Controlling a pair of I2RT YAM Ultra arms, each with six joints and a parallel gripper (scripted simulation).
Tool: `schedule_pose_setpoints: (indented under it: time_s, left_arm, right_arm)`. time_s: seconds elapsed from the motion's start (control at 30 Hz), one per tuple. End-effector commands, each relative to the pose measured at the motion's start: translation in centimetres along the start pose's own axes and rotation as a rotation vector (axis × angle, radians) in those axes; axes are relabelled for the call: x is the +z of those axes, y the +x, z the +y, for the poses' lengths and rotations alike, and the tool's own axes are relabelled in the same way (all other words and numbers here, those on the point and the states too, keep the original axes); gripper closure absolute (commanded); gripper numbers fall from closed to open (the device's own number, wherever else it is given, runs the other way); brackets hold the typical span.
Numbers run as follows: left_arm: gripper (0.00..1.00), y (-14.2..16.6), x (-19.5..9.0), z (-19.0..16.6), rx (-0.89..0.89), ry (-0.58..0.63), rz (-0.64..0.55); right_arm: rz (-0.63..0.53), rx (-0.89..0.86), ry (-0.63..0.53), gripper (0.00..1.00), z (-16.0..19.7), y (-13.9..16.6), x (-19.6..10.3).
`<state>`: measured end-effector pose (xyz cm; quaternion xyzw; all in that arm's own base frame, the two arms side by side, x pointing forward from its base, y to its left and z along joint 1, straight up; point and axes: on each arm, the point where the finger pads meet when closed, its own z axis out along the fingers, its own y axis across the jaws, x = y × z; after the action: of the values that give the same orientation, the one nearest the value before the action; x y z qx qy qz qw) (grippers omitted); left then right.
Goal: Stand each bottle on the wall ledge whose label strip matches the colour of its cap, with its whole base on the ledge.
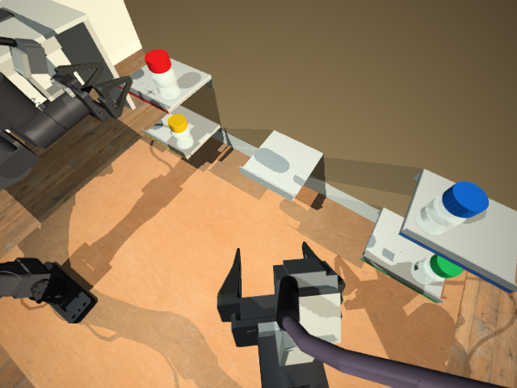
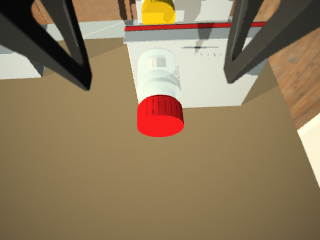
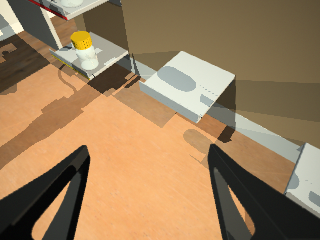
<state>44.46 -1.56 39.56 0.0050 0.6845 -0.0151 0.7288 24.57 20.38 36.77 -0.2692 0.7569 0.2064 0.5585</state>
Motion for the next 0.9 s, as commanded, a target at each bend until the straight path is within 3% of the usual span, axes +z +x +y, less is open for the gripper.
schedule_pose_setpoints:
  time_s: [0.0, 0.17, 0.33, 0.63, 0.87]
  left_arm:
    - [0.00, -0.3, -0.3, 0.5, -0.011, -0.020, 0.022]
    - [0.00, 0.5, -1.5, 0.1, -0.022, -0.022, 0.129]
    - [0.00, -1.6, -3.6, 0.1, -0.036, -0.031, 0.192]
    - [0.00, -4.0, -4.0, -0.1, -0.042, -0.030, 0.167]
    - [0.00, -4.2, -4.0, -0.1, -0.042, -0.029, 0.163]
  right_arm:
    - [-0.052, 0.000, 0.006, 0.13, 0.0, -1.8, -1.2]
    - [-0.052, 0.000, 0.006, 0.13, 0.0, -1.8, -1.2]
    - [-0.052, 0.000, 0.006, 0.13, 0.0, -1.8, -1.2]
    - [-0.052, 0.000, 0.006, 0.13, 0.0, -1.8, -1.2]
    - [-0.052, 0.000, 0.006, 0.13, 0.0, -1.8, -1.2]
